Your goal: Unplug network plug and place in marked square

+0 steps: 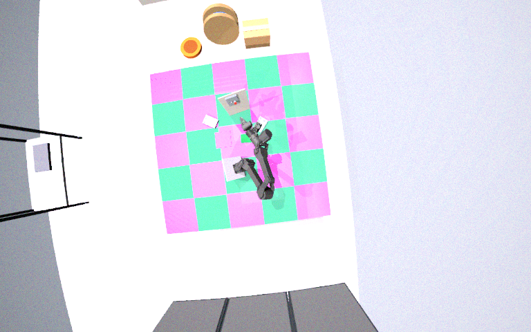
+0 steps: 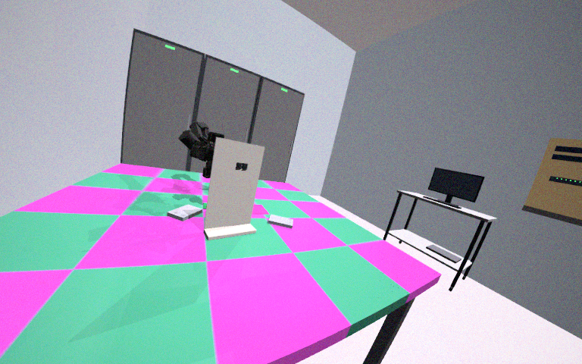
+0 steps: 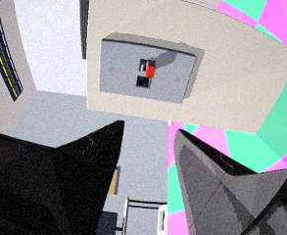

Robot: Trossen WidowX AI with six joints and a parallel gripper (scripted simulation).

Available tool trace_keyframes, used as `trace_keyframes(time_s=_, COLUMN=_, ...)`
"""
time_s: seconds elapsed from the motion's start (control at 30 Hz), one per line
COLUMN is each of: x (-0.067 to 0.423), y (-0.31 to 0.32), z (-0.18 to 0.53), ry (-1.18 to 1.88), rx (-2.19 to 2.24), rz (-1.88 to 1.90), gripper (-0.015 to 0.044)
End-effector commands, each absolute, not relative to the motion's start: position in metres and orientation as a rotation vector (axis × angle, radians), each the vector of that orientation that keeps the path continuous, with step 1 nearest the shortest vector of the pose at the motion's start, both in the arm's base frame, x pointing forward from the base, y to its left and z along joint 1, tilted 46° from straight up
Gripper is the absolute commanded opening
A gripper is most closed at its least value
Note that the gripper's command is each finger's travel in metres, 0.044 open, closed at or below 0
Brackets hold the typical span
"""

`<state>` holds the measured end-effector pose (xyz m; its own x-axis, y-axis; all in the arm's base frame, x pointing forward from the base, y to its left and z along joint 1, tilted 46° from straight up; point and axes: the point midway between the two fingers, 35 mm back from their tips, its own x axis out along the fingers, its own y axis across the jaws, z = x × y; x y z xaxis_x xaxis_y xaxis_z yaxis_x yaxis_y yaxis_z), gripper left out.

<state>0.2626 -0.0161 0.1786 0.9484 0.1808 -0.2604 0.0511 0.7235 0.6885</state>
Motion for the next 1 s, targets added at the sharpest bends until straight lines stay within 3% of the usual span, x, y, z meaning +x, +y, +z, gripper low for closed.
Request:
trace_keyframes(time_s=0.0, x=0.272, y=-0.017, z=0.18, ry=0.318, rx=0.765, rz=0.072, gripper=0.0156)
trace_keyframes(time_s=0.97, x=0.322, y=-0.016, z=0.176, ry=0.316, rx=0.765, rz=0.073, gripper=0.0156)
